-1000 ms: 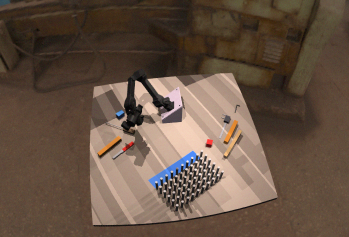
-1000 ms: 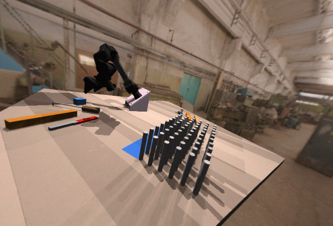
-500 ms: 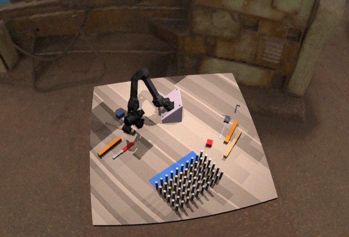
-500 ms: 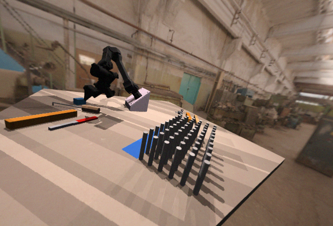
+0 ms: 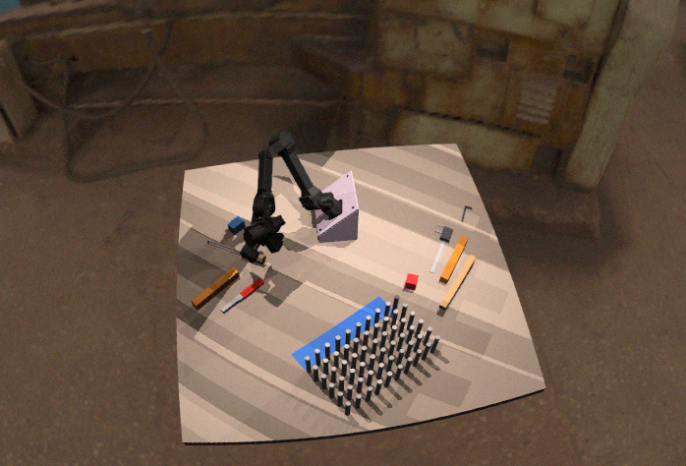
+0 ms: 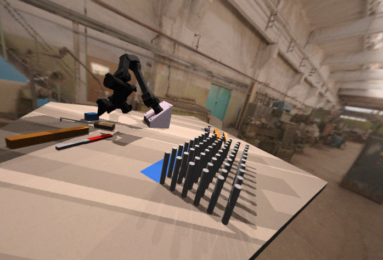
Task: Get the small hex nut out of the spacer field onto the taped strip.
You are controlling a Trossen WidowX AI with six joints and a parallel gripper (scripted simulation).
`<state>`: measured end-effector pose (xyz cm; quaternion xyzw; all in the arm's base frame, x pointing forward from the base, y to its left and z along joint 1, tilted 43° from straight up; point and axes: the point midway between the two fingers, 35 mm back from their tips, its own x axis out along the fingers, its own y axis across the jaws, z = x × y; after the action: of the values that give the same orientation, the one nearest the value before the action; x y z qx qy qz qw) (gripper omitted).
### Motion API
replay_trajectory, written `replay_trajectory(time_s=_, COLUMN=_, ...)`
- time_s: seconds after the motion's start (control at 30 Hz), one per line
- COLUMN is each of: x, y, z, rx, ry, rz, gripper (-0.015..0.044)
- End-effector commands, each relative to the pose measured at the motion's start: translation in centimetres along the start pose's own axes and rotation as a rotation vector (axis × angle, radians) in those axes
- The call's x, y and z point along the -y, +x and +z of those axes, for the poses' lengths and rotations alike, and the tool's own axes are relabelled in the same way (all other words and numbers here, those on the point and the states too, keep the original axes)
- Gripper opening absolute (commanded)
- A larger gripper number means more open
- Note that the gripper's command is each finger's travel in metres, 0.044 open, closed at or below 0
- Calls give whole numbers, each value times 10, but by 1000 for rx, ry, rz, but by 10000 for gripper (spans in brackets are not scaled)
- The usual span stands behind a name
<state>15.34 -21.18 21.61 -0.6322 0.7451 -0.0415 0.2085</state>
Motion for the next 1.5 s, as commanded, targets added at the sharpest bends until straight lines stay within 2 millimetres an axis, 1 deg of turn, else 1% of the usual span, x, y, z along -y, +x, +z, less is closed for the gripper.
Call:
replay_trajectory(time_s=0.0, x=-2, y=0, z=2, rx=6, ry=-6, rz=-3, gripper=309)
replay_trajectory(time_s=0.03, x=-2, y=0, z=2, rx=6, ry=-6, rz=-3, gripper=282)
replay_trajectory(time_s=0.07, x=-2, y=0, z=2, rx=6, ry=-6, rz=-3, gripper=280)
replay_trajectory(time_s=0.47, x=-2, y=1, z=3, rx=6, ry=-6, rz=-2, gripper=280)
replay_trajectory(time_s=1.47, x=1, y=39, z=31, rx=11, ry=-4, rz=2, gripper=280)
